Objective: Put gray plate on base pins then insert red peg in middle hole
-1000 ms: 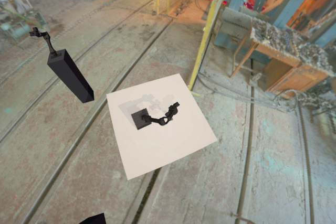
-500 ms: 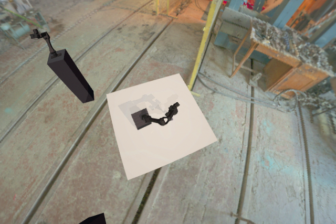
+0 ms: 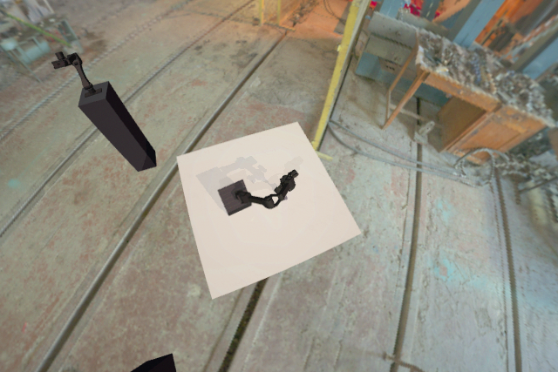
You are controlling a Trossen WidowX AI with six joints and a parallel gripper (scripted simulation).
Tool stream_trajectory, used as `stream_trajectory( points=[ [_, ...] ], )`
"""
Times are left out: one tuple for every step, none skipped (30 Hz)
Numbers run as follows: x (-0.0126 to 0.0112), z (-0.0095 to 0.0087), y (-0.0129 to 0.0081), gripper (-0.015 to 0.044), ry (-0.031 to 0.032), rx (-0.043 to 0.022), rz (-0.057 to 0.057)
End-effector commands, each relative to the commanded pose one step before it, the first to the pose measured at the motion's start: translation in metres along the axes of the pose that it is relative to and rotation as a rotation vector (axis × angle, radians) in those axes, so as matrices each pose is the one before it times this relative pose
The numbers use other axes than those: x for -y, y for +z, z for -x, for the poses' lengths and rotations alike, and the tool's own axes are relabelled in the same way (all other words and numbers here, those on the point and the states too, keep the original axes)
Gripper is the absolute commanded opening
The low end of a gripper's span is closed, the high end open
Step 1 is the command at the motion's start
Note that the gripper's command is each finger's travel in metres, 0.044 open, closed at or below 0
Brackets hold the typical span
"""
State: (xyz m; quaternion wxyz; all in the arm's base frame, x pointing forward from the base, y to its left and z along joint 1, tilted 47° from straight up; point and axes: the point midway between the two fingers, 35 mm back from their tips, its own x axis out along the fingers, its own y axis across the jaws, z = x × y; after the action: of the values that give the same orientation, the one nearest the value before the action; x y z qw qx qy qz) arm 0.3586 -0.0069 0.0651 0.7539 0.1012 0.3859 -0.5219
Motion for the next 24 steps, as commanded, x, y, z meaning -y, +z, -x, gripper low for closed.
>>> stream_trajectory(
  points=[
    [0.00059,0.00072,0.00102,0.0,-0.00002,0.00385,0.0026],
    [0.0,0.0,0.0,0.0,0.0,0.0,0.0],
    [0.0,0.0,0.0,0.0,0.0,0.0,0.0],
    [0.0,0.0,0.0,0.0,0.0,0.0,0.0],
    [0.0,0.0,0.0,0.0,0.0,0.0,0.0],
    [0.0,0.0,0.0,0.0,0.0,0.0,0.0],
    [0.0,0.0,0.0,0.0,0.0,0.0,0.0],
    [0.0,0.0,0.0,0.0,0.0,0.0,0.0],
    [0.0,0.0,0.0,0.0,0.0,0.0,0.0],
    [0.0,0.0,0.0,0.0,0.0,0.0,0.0],
    [-0.00014,-0.00014,-0.00022,0.0,0.0001,-0.00094,-0.0008],
    [-0.00014,-0.00014,-0.00022,0.0,0.0001,-0.00094,-0.0008],
    [-0.00014,-0.00014,-0.00022,0.0,0.0001,-0.00094,-0.0008],
    [-0.00014,-0.00014,-0.00022,0.0,0.0001,-0.00094,-0.0008],
    [0.0,0.0,0.0,0.0,0.0,0.0,0.0],
    [0.0,0.0,0.0,0.0,0.0,0.0,0.0],
    [0.0,0.0,0.0,0.0,0.0,0.0,0.0],
    [0.0,0.0,0.0,0.0,0.0,0.0,0.0],
    [0.0,0.0,0.0,0.0,0.0,0.0,0.0],
    [0.00075,0.0,0.00041,0.0,-0.00003,0.00002,0.0],
    [0.00126,-0.00001,0.00034,0.0,-0.00004,0.00001,0.0],
    [0.00043,0.0,-0.00017,0.0,-0.00001,-0.00001,0.0],
    [0.00051,0.0,-0.00011,0.0,-0.00002,0.0,0.0],
    [0.0003,0.0,-0.00002,0.0,-0.00001,0.0,0.0]
  ],
)
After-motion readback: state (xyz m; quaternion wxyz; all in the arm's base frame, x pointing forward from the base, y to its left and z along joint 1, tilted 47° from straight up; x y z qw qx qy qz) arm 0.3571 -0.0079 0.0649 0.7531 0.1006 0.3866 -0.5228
